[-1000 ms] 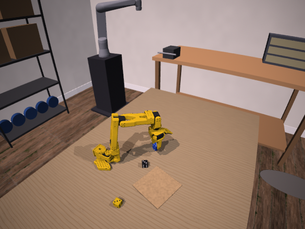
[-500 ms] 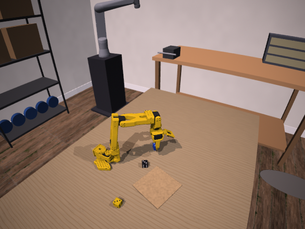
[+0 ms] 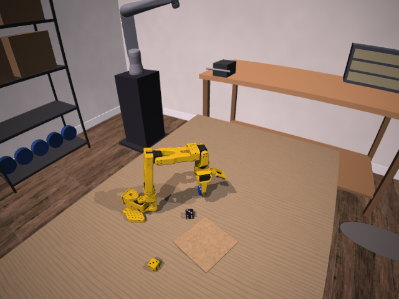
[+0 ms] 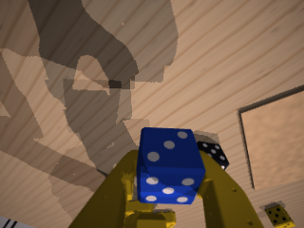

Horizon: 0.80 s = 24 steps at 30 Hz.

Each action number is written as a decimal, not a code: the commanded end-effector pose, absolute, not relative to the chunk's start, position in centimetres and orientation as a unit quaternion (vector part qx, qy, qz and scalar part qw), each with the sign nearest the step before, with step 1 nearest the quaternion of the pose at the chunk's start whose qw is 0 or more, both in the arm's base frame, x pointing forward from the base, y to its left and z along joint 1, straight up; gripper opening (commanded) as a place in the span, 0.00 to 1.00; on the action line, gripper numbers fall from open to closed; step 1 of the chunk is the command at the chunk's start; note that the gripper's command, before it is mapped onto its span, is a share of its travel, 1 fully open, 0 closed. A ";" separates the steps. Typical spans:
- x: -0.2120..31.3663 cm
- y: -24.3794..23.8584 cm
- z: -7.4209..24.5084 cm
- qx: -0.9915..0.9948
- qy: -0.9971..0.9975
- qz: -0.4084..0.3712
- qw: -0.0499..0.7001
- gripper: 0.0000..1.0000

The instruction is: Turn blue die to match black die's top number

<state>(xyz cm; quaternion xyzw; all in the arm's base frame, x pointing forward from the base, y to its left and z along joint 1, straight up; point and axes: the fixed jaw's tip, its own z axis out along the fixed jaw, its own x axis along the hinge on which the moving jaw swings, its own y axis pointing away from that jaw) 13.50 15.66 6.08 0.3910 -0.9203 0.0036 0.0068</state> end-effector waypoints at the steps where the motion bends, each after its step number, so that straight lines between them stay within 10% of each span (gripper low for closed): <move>1: 12.6 16.0 7.3 0.407 -0.913 -0.014 -0.030 0.00; 24: 8.3 14.4 6.2 0.468 -0.883 -0.016 -0.029 0.00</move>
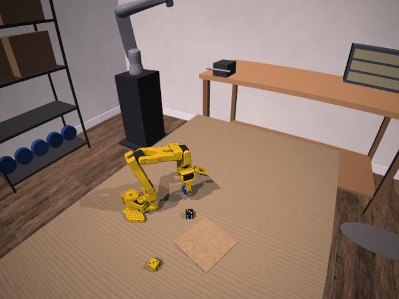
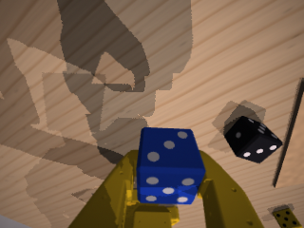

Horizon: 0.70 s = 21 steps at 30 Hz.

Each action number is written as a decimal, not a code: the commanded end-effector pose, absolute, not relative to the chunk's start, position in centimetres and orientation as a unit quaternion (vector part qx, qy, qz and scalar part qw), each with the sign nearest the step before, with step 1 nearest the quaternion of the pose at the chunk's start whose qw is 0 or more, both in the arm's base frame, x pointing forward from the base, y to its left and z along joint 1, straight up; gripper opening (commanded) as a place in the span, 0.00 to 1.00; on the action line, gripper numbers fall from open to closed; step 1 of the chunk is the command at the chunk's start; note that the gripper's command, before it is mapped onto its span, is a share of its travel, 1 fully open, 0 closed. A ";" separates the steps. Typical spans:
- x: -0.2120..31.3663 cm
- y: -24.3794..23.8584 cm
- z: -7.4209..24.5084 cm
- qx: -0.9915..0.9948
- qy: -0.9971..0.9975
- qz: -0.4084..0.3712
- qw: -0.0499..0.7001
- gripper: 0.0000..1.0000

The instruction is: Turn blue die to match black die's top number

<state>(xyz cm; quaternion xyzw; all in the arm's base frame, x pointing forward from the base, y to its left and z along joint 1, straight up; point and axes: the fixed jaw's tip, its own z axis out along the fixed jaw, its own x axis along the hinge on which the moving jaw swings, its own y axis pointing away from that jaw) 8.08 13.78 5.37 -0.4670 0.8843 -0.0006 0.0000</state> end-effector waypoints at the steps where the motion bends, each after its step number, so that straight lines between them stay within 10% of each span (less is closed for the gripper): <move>1: 8.3 14.4 6.2 -0.468 0.883 0.016 0.029 0.00; 21: 8.3 14.4 6.0 -0.464 0.885 0.015 0.027 0.00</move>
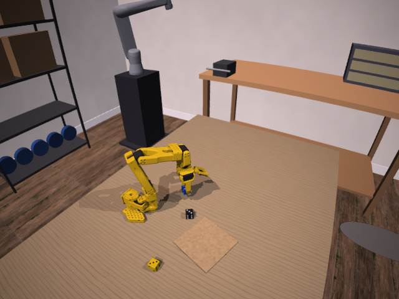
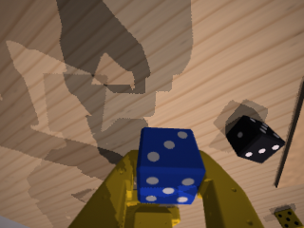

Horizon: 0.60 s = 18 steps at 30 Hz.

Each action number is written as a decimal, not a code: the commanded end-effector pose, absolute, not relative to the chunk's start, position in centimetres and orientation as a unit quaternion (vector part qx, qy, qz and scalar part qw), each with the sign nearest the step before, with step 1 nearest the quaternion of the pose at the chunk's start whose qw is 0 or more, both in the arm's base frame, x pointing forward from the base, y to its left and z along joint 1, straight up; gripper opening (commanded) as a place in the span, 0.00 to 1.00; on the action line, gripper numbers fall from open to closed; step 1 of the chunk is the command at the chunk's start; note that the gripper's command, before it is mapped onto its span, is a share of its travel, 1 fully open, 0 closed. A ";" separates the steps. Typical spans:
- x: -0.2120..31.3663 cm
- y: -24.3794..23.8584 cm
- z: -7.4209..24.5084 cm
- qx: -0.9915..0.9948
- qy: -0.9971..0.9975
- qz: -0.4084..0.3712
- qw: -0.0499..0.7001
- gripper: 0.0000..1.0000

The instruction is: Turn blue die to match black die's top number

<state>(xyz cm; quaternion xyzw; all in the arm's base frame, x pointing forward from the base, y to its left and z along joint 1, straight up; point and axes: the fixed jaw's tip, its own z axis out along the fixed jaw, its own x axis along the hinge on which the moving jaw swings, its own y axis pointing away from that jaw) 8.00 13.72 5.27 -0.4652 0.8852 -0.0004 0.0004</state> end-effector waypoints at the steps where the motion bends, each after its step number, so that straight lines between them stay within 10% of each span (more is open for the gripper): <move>1: 8.3 14.4 6.0 -0.464 0.885 0.015 0.027 0.00; 18: 8.3 14.4 5.8 -0.464 0.885 0.015 0.027 0.00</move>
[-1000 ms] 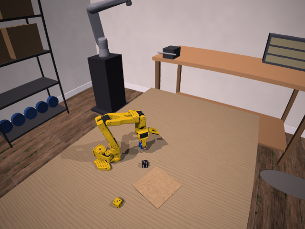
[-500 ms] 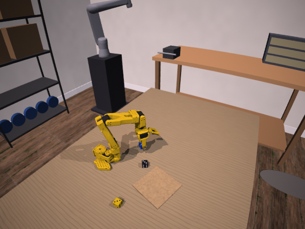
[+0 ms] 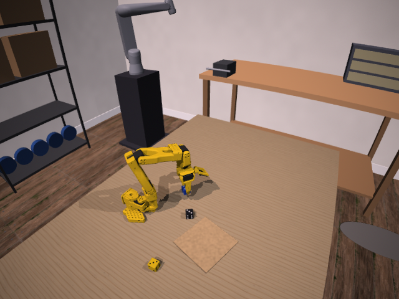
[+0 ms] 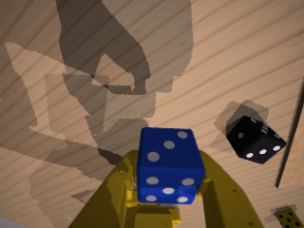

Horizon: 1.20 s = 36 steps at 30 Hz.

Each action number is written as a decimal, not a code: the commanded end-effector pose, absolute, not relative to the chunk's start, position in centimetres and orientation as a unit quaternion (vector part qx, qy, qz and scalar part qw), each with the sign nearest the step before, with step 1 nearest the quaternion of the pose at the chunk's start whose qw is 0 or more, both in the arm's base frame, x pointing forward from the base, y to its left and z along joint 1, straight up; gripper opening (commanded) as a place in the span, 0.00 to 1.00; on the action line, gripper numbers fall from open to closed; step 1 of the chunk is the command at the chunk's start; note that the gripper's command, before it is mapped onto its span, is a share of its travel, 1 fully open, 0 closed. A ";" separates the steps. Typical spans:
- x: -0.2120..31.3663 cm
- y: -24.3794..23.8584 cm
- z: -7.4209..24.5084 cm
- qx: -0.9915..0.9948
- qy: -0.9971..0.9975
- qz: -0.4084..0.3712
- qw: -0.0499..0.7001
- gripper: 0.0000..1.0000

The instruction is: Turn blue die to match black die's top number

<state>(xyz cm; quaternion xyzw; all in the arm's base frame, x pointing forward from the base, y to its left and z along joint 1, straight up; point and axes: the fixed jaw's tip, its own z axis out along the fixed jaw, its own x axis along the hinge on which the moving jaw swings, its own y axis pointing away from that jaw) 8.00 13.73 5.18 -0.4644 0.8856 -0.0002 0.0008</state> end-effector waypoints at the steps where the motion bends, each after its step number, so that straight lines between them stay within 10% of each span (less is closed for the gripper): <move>1: 8.3 14.4 5.8 -0.464 0.885 0.015 0.027 0.00; 36: 8.3 14.5 4.5 -0.464 0.885 0.015 0.027 0.00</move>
